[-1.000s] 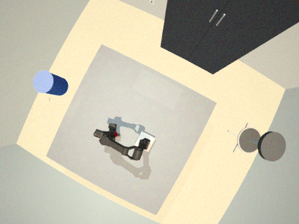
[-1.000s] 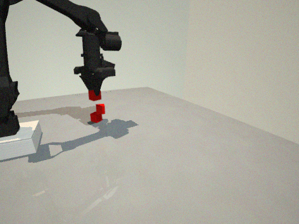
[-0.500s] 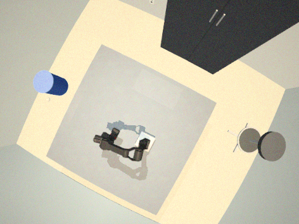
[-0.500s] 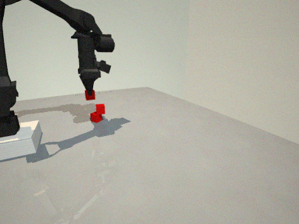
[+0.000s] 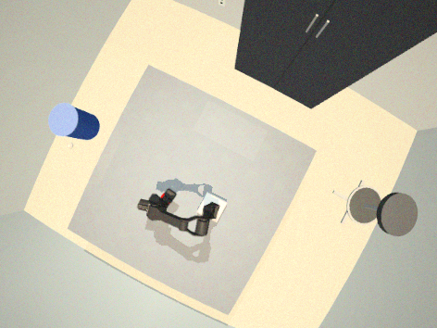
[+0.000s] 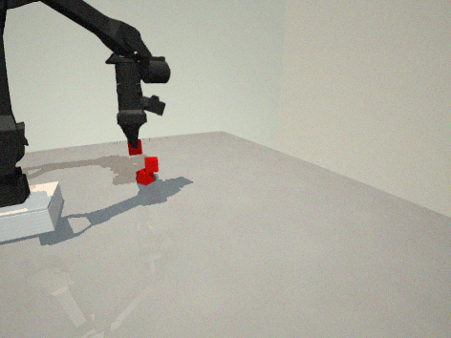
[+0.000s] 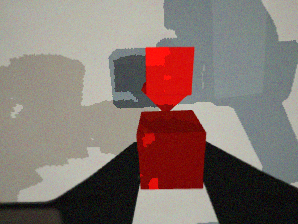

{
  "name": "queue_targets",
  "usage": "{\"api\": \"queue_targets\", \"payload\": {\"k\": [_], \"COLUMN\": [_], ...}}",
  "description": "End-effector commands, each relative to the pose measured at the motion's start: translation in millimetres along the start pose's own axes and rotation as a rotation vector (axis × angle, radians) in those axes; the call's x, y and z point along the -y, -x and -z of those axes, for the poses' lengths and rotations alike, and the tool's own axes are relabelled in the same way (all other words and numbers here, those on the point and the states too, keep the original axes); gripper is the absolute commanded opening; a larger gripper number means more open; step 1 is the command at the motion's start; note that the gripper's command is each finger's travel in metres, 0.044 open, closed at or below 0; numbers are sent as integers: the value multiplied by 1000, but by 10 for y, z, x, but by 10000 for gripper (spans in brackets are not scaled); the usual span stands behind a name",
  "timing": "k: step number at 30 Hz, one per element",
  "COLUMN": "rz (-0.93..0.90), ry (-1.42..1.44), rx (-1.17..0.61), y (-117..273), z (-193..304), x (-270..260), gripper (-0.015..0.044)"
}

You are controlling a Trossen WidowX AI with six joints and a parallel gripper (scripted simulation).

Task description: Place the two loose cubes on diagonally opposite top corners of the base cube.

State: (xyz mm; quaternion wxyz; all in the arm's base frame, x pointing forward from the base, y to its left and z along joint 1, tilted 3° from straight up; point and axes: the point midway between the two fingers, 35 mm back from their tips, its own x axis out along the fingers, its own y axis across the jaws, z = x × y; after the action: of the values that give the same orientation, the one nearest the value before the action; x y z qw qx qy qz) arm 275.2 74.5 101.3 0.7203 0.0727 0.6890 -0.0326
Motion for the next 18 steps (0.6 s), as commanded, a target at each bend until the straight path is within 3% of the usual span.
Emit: {"api": "queue_targets", "payload": {"k": [1,18], "rz": [8,8], "ry": [-9,-10], "rx": [-4,-4], "y": [-149,-196], "z": [21,26], "x": [15,16], "gripper": [105,105]}}
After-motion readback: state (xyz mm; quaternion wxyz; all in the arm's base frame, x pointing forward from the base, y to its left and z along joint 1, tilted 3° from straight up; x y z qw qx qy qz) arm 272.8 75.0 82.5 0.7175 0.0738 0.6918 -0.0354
